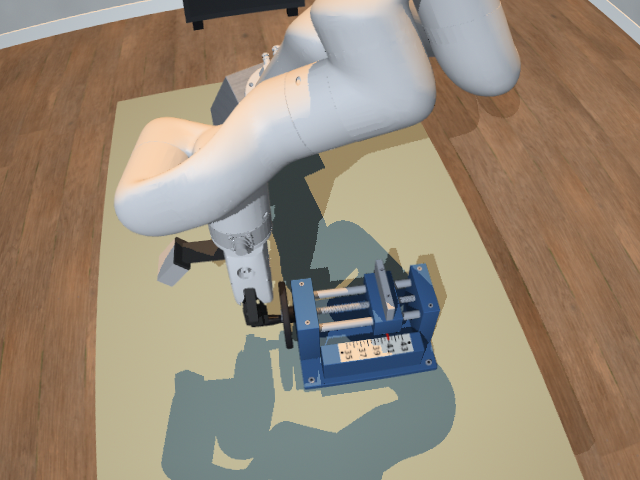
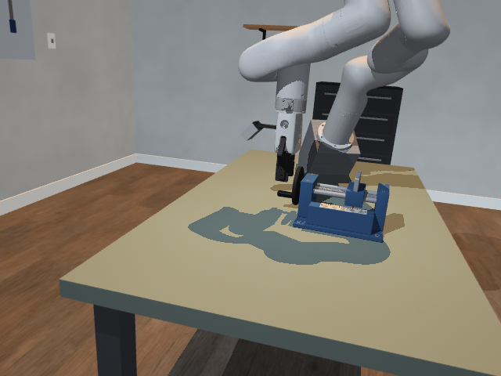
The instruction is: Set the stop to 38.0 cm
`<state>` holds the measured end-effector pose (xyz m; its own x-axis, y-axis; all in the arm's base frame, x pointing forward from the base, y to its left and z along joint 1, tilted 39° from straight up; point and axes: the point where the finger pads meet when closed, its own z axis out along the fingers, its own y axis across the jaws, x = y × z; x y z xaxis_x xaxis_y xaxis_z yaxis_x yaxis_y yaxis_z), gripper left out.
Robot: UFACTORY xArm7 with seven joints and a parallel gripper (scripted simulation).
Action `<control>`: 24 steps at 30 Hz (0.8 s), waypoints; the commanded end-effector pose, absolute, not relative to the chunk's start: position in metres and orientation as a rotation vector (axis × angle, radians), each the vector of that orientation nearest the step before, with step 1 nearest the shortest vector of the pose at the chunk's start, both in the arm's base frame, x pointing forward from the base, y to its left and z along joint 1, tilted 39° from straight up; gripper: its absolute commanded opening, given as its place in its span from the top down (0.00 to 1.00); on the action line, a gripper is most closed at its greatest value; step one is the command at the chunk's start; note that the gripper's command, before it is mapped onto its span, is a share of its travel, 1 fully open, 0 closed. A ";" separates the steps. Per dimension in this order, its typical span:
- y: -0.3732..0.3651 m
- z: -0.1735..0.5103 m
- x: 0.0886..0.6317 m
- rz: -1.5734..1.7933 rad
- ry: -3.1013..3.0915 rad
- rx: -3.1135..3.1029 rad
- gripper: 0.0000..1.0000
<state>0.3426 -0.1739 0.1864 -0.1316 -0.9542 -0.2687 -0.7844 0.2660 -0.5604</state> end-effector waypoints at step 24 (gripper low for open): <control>-0.167 0.141 0.378 -0.382 1.963 -1.563 0.43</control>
